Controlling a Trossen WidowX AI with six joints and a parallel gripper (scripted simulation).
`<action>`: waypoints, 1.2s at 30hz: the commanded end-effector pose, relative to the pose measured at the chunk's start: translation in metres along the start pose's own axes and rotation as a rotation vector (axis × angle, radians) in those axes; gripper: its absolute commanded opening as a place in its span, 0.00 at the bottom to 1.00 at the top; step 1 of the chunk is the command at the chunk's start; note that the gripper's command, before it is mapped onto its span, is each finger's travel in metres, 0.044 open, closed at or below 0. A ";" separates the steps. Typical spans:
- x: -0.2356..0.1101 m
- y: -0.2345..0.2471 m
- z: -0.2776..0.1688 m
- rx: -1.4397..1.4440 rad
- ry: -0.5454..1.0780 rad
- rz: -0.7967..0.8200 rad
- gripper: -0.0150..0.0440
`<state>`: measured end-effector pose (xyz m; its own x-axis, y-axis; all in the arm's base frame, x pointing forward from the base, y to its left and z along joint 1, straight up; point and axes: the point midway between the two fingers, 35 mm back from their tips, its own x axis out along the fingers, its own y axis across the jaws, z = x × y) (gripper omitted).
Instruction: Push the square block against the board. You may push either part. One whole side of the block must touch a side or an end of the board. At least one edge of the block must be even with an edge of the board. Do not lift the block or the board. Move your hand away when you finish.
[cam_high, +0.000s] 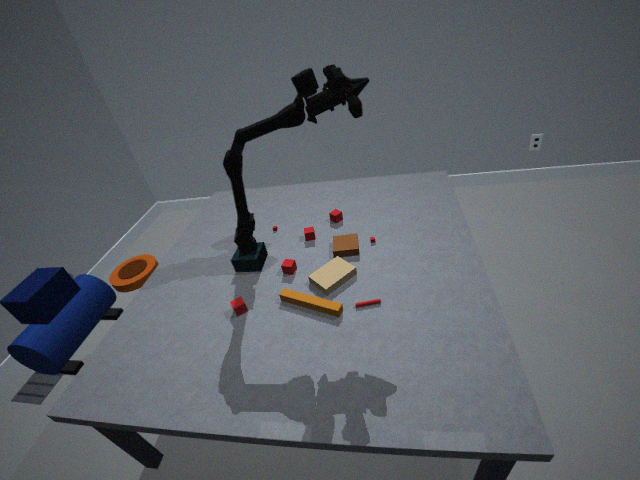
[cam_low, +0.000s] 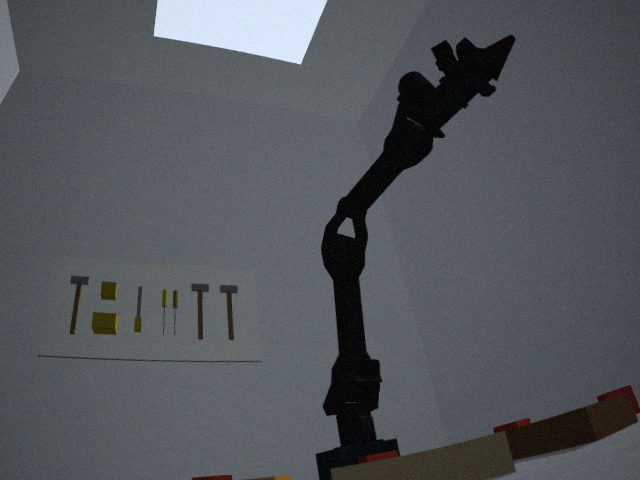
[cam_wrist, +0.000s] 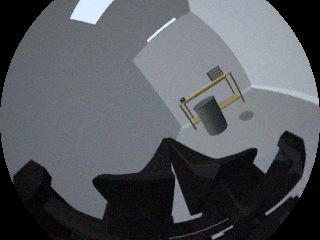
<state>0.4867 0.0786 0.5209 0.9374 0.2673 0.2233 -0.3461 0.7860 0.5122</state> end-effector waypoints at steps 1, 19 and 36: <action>0.015 -0.035 -0.040 -0.014 0.117 -0.098 0.25; 0.009 -0.154 -0.188 -0.089 0.614 -0.427 0.25; -0.062 -0.236 -0.304 -0.148 1.140 -0.655 0.25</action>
<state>0.5323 0.0504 0.1651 0.5589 0.0983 -0.8234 0.1173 0.9736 0.1959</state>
